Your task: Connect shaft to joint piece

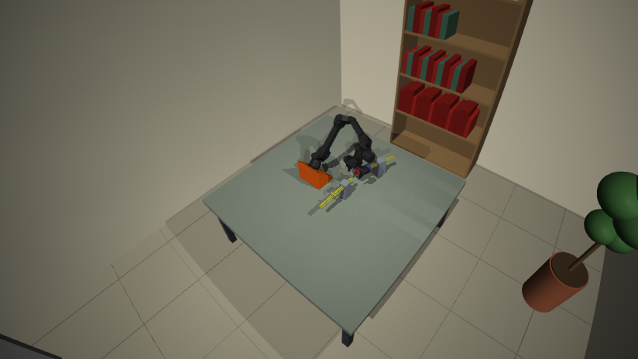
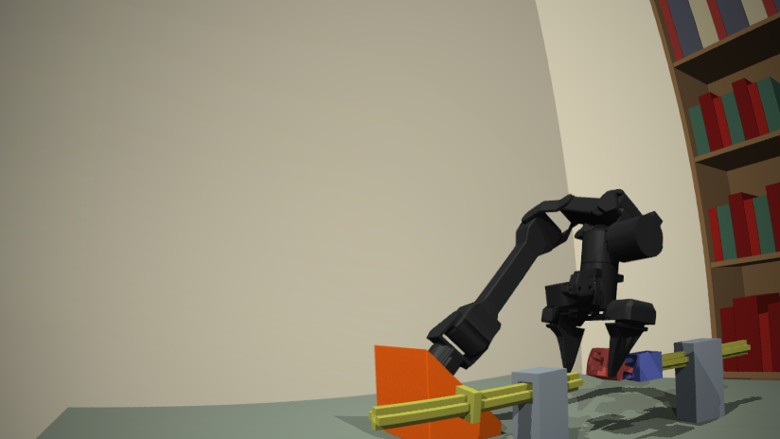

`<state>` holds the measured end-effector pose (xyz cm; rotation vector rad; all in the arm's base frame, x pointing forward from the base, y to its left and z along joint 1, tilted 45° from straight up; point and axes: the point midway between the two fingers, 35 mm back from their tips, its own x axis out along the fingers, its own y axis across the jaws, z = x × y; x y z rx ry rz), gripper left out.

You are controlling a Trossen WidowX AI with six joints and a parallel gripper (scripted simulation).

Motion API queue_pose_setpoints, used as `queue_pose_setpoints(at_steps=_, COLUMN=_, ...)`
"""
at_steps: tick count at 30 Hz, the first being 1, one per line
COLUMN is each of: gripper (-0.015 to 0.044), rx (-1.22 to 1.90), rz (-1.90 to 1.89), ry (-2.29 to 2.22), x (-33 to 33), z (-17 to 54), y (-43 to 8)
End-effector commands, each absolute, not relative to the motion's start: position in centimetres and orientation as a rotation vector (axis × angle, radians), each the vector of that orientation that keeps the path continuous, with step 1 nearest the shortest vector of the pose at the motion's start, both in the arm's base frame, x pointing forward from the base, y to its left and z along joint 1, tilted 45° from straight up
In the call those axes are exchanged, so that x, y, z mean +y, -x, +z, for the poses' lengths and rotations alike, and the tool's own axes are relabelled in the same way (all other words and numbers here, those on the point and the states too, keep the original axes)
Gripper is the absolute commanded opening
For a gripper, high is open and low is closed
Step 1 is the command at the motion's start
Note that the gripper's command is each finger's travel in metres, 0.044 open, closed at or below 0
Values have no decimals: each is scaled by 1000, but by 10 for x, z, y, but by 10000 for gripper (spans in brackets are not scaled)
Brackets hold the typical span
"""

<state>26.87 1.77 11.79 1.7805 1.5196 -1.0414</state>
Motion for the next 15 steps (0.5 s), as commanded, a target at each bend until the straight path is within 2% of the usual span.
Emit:
queue_pose_setpoints(at_steps=1, gripper=440, rx=1507, rz=-1025, ry=-1794, x=29, z=135, y=-272)
queue_pose_setpoints(at_steps=15, gripper=440, rx=1507, rz=-1026, ry=-1795, x=40, z=124, y=-274)
